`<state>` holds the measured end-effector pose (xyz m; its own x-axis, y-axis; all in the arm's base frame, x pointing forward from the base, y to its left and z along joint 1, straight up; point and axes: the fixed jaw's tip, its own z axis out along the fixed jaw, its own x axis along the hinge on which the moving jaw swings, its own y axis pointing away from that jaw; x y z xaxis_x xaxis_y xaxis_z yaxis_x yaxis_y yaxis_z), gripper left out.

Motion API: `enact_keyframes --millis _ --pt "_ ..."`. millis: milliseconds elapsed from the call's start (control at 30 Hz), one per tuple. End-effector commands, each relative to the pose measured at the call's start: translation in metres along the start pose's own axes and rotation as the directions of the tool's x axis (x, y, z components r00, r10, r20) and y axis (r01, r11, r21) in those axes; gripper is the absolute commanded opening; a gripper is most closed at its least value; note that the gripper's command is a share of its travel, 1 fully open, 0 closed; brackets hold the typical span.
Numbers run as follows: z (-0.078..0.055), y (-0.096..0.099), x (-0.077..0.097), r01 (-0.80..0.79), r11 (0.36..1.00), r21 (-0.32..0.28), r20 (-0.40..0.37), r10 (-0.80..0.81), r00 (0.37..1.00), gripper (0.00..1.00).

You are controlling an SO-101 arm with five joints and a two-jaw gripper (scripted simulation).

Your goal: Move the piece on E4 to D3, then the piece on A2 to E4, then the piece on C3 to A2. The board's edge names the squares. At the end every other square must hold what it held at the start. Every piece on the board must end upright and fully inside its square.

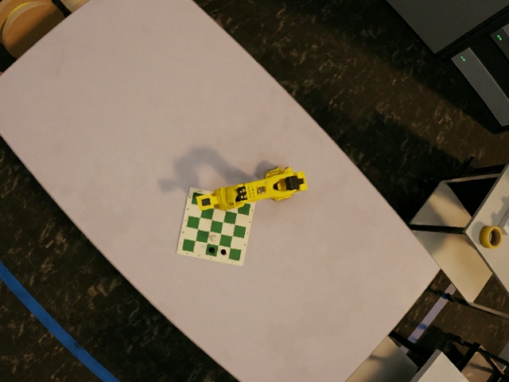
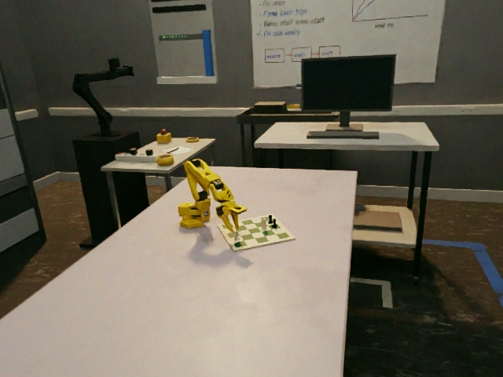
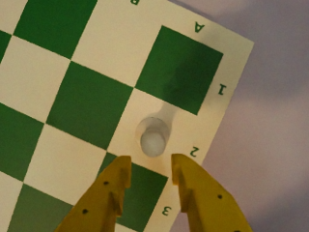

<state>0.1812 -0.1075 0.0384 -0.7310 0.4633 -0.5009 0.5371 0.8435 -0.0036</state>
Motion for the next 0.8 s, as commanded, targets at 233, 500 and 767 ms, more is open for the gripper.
enact_keyframes --millis 233,500,767 --pt "-0.016 0.001 -0.012 -0.002 1.000 -0.003 0.022 0.002 1.000 0.09" --pt "-0.021 0.001 -0.015 -0.002 1.000 -0.003 0.022 0.002 1.000 0.09" --pt "-0.022 0.001 -0.015 -0.002 1.000 -0.003 0.022 0.002 1.000 0.09"
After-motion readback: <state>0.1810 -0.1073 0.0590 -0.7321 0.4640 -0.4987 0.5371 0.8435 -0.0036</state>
